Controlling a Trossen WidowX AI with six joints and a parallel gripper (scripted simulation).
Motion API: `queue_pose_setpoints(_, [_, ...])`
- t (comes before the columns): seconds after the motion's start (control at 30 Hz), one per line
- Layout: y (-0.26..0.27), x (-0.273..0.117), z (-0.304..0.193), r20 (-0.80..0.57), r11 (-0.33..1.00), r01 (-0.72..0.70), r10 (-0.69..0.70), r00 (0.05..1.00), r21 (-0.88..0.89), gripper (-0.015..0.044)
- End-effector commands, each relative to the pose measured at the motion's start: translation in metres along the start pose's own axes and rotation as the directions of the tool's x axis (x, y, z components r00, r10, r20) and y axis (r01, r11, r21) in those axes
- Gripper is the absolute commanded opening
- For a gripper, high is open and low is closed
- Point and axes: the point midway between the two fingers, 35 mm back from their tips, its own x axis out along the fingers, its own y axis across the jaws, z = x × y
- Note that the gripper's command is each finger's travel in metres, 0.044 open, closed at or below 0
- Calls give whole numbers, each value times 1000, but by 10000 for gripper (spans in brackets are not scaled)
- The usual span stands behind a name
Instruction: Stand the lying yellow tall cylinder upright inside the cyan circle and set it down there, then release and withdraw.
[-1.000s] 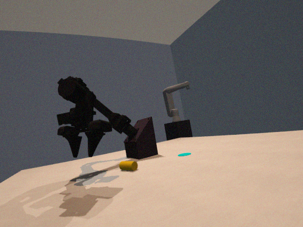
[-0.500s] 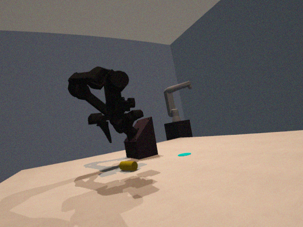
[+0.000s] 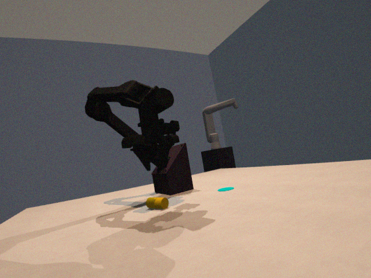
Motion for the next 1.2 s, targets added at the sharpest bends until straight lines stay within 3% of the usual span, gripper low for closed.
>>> queue_pose_setpoints(0.0, [3,33,0,-15,1000,-15,15,1000,-10,309])
queue_pose_setpoints(0.27, [2,103,-8,-20,1000,-1,1,1000,-10,309])
queue_pose_setpoints(0.4, [2,103,-8,-20,1000,-1,1,1000,-10,309])
queue_pose_setpoints(0.67, [2,103,-8,-20,1000,-1,1,1000,-10,105])
queue_pose_setpoints(1.17, [3,72,-1,-15,1000,-12,12,1000,-9,105])
